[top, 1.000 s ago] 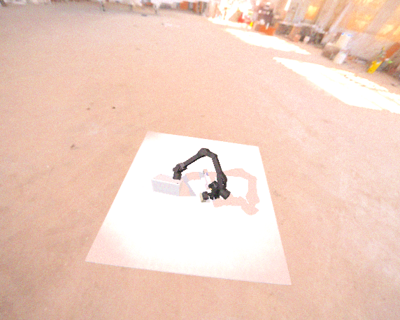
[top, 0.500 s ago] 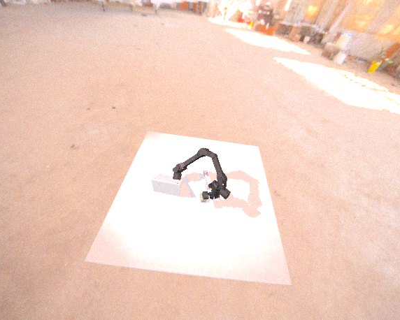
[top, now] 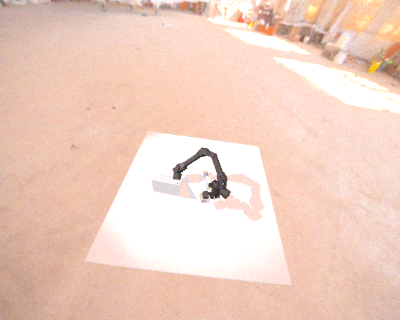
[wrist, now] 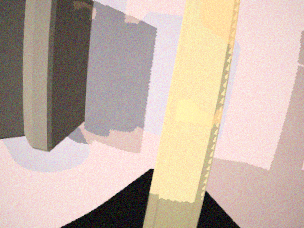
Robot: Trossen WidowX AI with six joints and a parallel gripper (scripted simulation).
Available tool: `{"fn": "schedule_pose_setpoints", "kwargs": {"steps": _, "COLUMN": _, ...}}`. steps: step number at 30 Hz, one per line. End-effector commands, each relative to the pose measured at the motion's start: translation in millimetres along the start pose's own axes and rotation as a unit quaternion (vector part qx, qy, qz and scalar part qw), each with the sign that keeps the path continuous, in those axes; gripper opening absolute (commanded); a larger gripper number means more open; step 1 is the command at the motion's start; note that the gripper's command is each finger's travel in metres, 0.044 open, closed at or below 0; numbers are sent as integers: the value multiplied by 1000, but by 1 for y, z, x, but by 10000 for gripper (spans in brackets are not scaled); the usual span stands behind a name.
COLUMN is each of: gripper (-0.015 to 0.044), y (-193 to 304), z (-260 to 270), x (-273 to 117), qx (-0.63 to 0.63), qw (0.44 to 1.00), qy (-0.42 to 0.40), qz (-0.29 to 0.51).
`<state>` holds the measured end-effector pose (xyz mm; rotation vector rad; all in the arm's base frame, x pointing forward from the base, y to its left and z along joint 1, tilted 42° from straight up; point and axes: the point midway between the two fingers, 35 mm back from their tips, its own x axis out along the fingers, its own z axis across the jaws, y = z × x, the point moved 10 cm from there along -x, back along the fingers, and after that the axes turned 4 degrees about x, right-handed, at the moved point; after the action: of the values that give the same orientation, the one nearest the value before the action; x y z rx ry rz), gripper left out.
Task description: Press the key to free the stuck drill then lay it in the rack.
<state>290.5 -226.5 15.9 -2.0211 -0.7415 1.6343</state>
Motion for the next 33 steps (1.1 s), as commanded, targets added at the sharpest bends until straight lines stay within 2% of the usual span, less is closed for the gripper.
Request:
{"fn": "schedule_pose_setpoints", "kwargs": {"steps": 1, "gripper": 0, "y": 0, "z": 0, "x": -3, "qx": -4, "qw": 1000, "qy": 0, "qz": 2}}
{"fn": "schedule_pose_setpoints", "kwargs": {"steps": 33, "gripper": 0, "y": -1, "z": 0, "x": -13, "qx": -4, "qw": 1000, "qy": 0, "qz": 2}}
